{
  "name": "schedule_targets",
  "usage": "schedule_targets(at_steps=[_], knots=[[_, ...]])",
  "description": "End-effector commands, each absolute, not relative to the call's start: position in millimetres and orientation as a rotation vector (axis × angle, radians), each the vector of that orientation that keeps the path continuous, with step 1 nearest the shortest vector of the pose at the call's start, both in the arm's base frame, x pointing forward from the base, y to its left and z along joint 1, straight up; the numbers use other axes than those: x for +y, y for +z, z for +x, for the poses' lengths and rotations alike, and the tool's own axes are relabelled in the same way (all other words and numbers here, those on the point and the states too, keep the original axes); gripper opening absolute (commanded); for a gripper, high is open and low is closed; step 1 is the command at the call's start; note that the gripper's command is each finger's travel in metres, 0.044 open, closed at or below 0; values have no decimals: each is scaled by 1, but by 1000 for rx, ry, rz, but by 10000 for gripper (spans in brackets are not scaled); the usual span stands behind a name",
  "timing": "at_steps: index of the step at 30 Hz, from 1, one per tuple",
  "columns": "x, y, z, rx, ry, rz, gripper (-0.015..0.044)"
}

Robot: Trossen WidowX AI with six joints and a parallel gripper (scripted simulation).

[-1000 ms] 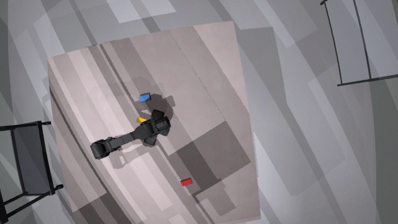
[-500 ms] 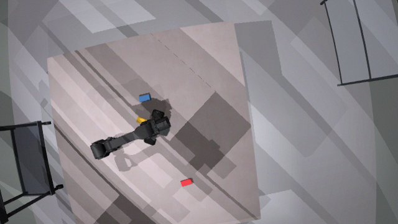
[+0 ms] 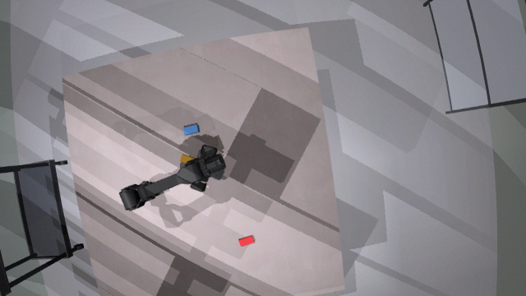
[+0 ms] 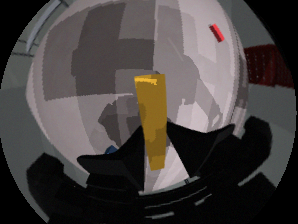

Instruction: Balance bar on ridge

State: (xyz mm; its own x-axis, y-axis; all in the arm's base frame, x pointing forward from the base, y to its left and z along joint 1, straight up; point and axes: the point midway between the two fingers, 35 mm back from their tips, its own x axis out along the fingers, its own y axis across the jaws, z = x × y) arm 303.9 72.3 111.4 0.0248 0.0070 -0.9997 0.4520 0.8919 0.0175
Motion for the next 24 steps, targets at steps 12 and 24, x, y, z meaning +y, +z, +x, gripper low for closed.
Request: schedule_targets(at_steps=[12,24], knots=[[72,111,304,1517,-360,377,0],[72,111,304,1516,-357,377,0]])
